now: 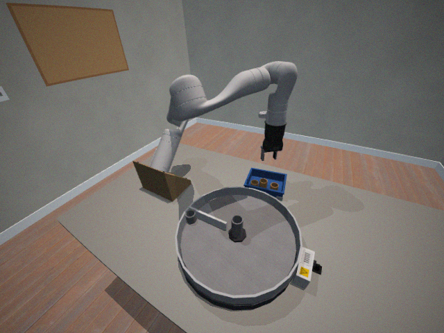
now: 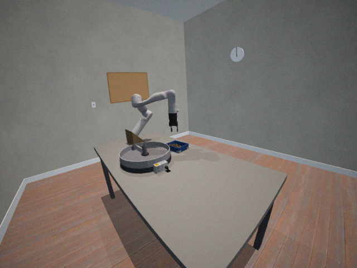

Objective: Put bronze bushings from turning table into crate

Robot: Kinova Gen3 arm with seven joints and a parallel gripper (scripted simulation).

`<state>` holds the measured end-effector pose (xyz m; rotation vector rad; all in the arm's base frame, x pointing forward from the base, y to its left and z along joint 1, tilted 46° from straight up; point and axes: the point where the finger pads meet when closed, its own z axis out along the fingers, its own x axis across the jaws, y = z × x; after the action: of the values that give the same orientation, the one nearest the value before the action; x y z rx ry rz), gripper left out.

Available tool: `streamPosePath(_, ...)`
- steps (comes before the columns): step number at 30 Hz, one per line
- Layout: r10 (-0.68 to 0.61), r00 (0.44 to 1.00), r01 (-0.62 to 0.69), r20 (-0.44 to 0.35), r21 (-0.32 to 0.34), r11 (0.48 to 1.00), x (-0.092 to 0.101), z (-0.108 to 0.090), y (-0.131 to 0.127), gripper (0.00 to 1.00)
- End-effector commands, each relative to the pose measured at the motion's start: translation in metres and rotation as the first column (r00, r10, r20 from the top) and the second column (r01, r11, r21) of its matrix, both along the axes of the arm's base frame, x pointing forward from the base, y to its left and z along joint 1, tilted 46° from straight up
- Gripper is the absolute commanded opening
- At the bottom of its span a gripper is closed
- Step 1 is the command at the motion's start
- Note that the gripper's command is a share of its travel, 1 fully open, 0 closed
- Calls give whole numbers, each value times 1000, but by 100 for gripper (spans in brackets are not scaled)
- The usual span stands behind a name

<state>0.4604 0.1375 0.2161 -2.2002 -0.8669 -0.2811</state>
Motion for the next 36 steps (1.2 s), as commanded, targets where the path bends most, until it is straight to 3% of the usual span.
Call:
streamPosePath(1,1,1000,-1,0,1,1000,0,0,1,100)
streamPosePath(8,1,1000,-1,0,1,1000,0,0,1,100)
streamPosePath(13,159,974,-161,163,2,987,0,2,-3,100)
streamPosePath(25,159,974,-161,163,2,987,0,2,-3,100)
streamPosePath(30,306,897,-315,319,-23,949,0,4,-6,100)
streamPosePath(36,306,897,-315,319,-23,949,0,4,-6,100)
